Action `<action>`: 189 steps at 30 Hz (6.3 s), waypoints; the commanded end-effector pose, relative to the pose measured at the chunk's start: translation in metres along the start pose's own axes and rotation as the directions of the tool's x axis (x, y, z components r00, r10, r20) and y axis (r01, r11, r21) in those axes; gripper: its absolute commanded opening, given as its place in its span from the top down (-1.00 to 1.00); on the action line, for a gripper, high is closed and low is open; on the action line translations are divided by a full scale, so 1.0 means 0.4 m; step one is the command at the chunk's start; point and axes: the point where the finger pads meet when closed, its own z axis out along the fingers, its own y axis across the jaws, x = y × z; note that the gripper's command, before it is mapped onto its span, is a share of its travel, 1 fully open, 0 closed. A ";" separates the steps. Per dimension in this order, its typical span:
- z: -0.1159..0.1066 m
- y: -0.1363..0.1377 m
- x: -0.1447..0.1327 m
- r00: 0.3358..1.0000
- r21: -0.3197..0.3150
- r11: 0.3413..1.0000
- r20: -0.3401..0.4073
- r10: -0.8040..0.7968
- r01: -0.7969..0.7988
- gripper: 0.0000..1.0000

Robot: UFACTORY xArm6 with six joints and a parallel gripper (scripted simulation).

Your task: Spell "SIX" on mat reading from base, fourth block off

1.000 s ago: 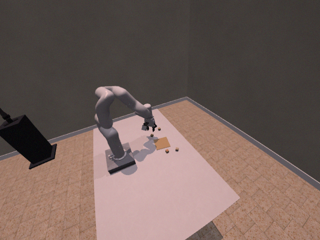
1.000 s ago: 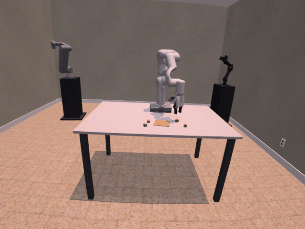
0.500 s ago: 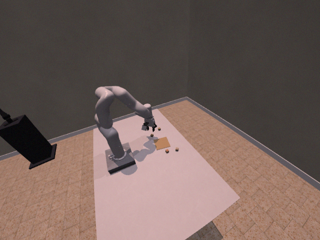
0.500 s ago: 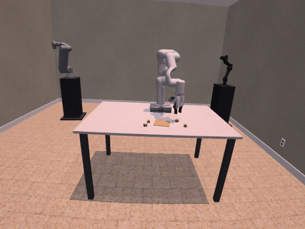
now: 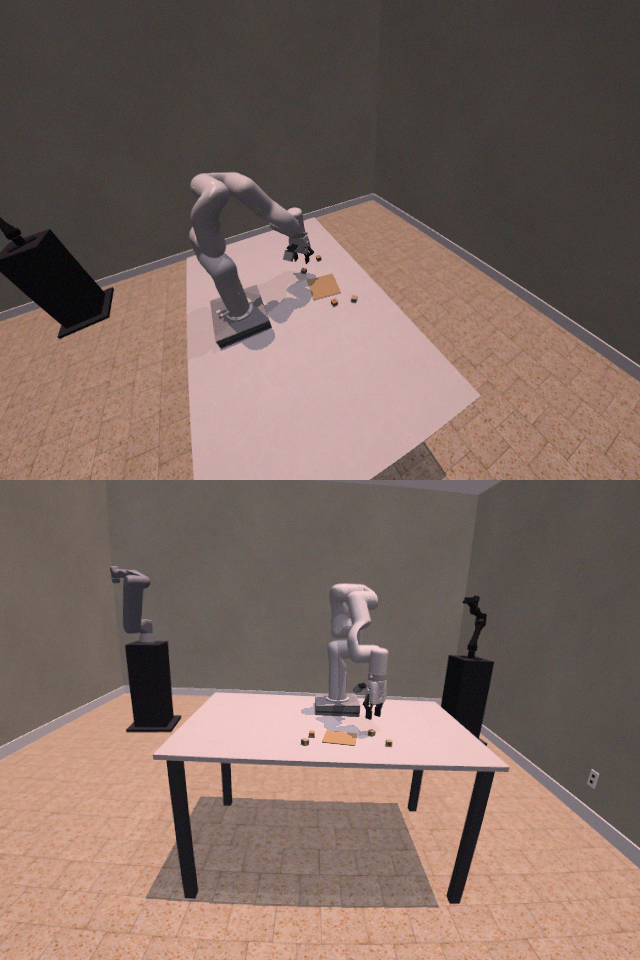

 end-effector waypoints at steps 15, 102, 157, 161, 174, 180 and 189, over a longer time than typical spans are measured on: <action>0.037 -0.001 -0.004 1.000 0.002 1.000 0.003 0.000 0.000 -0.26; 0.125 -0.002 -0.010 1.000 0.002 1.000 0.003 0.000 0.000 -0.26; 0.153 -0.002 -0.010 1.000 0.002 1.000 0.003 0.000 0.000 -0.26; 0.171 -0.002 -0.011 1.000 0.002 1.000 0.003 0.000 0.000 -0.26; 0.198 -0.002 -0.011 1.000 0.002 1.000 0.003 0.000 0.000 -0.26; 0.198 -0.002 -0.011 1.000 0.002 1.000 0.003 0.000 0.000 -0.26; 0.198 -0.002 -0.011 1.000 0.002 1.000 0.003 0.000 0.000 -0.26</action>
